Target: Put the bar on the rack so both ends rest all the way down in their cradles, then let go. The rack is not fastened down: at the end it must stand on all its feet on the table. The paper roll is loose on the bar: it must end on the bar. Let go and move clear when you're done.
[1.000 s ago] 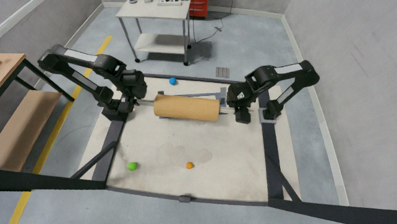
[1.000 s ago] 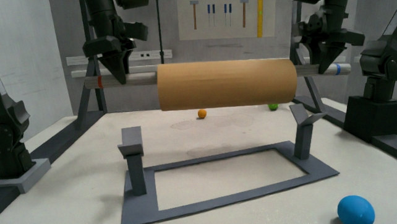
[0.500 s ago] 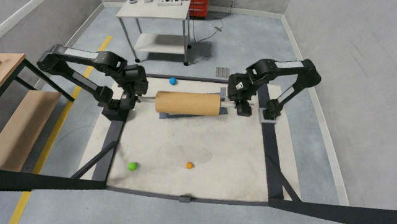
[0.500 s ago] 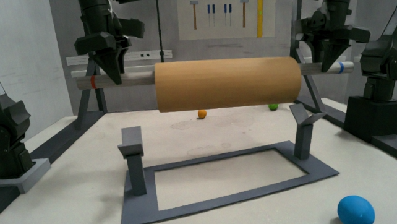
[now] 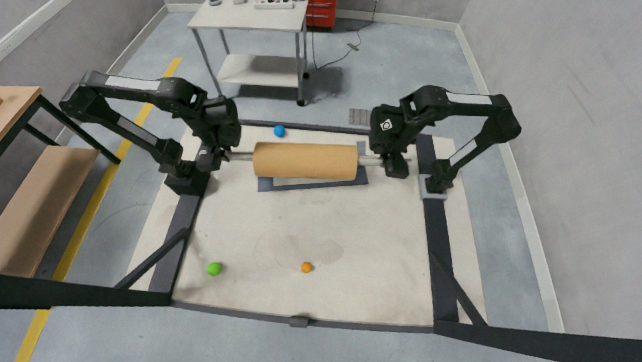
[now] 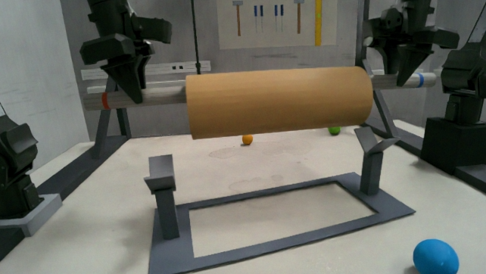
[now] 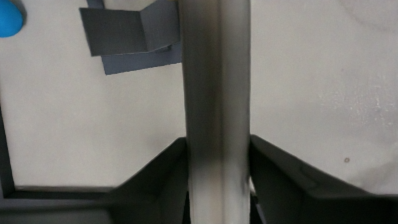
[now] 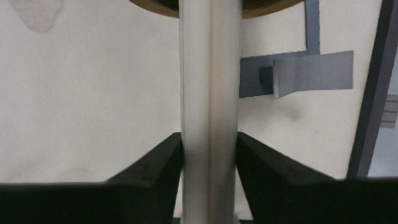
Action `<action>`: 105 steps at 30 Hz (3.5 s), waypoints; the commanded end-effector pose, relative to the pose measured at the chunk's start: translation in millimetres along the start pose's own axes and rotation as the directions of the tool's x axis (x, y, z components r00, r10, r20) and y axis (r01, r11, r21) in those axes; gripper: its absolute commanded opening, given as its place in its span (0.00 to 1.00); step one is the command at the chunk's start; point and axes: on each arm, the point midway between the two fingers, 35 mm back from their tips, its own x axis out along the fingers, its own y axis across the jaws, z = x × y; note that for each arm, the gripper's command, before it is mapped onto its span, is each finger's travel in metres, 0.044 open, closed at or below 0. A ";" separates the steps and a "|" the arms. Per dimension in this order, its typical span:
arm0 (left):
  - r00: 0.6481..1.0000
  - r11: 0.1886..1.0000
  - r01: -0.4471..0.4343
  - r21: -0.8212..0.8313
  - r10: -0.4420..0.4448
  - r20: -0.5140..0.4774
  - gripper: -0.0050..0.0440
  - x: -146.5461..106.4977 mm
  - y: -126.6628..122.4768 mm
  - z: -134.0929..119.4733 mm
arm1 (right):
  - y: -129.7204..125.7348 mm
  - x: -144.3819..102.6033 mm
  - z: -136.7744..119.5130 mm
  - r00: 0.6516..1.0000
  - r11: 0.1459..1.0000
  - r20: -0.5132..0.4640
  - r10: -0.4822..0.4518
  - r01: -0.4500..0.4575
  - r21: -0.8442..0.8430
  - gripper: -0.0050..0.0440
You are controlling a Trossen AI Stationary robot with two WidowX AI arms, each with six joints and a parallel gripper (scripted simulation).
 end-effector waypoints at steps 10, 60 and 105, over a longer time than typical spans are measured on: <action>0.999 0.999 -0.015 -0.031 0.016 0.041 0.20 -16.9 16.0 13.2 | -29.4 -23.6 -0.1 0.998 0.999 0.061 0.013 -0.011 -0.033 0.20; 0.999 0.991 -0.034 -0.129 0.039 0.031 0.20 1.8 52.9 18.3 | -110.0 -5.6 -15.4 0.999 0.992 0.035 0.006 -0.001 -0.122 0.20; 0.998 0.991 -0.035 -0.130 0.041 0.043 0.20 17.6 53.5 18.9 | -109.6 10.3 -16.1 0.999 0.992 0.043 0.004 0.001 -0.125 0.20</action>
